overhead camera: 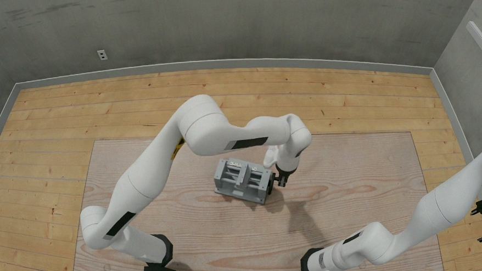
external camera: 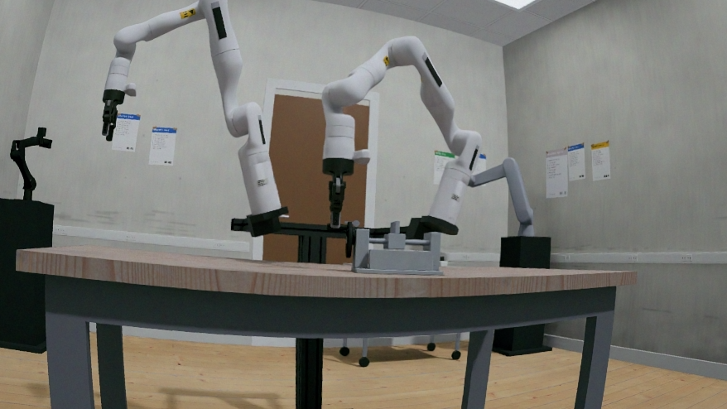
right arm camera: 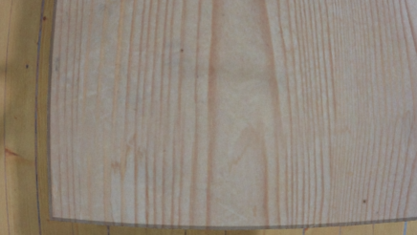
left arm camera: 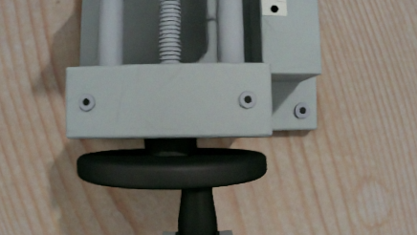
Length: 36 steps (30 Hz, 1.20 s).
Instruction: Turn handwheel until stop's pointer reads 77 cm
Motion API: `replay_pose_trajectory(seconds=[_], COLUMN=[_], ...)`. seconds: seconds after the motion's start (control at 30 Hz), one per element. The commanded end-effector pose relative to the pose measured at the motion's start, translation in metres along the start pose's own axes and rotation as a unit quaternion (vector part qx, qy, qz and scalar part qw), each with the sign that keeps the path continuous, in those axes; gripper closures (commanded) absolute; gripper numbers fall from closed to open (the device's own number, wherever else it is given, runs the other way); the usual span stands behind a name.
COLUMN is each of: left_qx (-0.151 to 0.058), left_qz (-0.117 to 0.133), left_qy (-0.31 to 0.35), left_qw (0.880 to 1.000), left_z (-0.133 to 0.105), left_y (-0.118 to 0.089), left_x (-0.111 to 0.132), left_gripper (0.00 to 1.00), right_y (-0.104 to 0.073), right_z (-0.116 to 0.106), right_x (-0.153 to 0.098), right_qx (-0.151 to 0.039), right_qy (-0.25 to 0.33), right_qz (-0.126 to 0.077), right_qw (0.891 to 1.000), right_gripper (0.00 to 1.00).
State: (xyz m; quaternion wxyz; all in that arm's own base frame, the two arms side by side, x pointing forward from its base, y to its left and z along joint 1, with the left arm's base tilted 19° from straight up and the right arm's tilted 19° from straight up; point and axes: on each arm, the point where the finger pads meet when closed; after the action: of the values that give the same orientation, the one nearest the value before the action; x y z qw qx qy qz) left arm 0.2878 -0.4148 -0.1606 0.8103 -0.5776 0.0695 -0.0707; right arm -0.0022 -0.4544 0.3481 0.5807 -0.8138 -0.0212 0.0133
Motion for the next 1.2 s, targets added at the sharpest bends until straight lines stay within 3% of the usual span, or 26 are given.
replay_pose_trajectory(seconds=[0.0, 0.3, 0.57, 1.17], left_qx=[0.000, -0.005, -0.003, -0.005], left_qz=[-0.002, -0.005, -0.003, -0.004], left_qy=[0.002, 0.002, 0.003, 0.002], left_qw=[1.000, 1.000, 1.000, 1.000], left_z=[0.000, -0.004, -0.001, -0.001], left_y=[0.006, 0.024, 0.045, 0.055], left_x=[0.010, 0.021, 0.013, -0.010], left_gripper=[0.842, 0.842, 0.842, 0.842], right_y=[-0.001, -0.001, -0.001, -0.001], right_z=[0.001, 0.001, 0.001, 0.001], right_x=[-0.001, -0.001, -0.001, -0.001], right_qx=[0.003, 0.003, 0.003, 0.003], right_qy=[-0.006, -0.006, -0.006, -0.006], right_qz=[0.002, 0.002, 0.002, 0.002], right_qw=[1.000, 1.000, 1.000, 1.000], right_gripper=[0.002, 0.002, 0.002, 0.002])
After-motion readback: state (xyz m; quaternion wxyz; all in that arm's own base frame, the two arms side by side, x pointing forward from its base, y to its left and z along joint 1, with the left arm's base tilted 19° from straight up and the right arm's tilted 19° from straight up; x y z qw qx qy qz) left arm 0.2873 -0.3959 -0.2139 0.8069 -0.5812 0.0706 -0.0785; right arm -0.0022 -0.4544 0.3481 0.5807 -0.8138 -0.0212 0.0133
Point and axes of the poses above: on each arm, the point where the finger pads meet when closed, its own y axis out along the fingers, its own x axis across the jaws, z = x × y, and after that the axes turned 4 degrees about -y, right-handed
